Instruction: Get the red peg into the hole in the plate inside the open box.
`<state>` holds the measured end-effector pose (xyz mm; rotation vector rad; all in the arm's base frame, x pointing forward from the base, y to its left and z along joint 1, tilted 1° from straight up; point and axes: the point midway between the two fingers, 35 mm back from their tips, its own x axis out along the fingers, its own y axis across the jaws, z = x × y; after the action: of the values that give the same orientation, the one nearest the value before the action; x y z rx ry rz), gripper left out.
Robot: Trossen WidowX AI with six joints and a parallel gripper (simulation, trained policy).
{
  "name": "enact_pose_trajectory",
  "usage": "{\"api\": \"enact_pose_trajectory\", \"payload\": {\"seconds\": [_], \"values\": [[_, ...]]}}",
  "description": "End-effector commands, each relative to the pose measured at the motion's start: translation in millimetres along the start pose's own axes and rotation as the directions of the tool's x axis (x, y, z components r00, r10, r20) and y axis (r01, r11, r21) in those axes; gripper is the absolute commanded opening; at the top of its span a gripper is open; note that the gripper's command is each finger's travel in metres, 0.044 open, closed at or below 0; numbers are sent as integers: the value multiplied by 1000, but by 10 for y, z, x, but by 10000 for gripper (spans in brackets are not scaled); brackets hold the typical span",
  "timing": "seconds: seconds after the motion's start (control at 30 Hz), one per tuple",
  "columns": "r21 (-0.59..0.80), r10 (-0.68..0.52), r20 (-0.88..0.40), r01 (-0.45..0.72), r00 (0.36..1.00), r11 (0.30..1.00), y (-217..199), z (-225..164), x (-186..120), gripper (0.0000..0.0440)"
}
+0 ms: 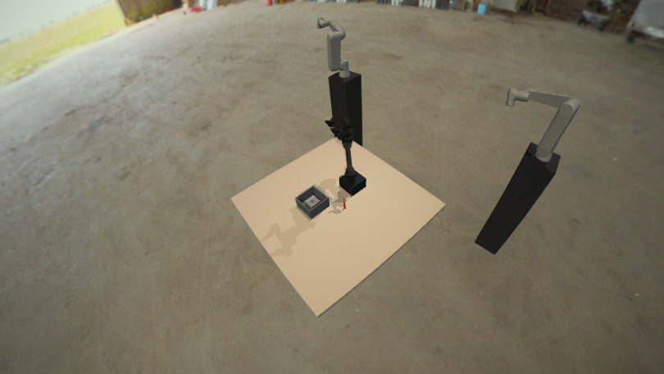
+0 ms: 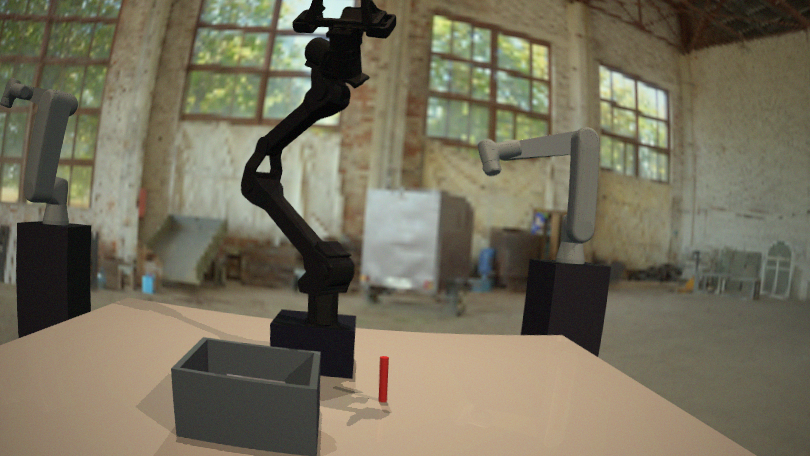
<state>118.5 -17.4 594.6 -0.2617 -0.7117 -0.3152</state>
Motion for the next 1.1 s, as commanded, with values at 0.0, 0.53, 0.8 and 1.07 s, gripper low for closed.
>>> {"api": "enact_pose_trajectory", "payload": {"seconds": [0.0, 0.53, 0.8, 1.07], "values": [[3, 9, -7, -9, 1000, 1000, 28, -26, -5, 420], [147, 345, -359, -313, 867, 938, 1180, -1218, -132, 440], [262, 415, -571, -322, 709, 910, 1435, -1840, -376, 440], [343, 427, -747, -254, 511, 904, 1563, -2367, -707, 440]]}}
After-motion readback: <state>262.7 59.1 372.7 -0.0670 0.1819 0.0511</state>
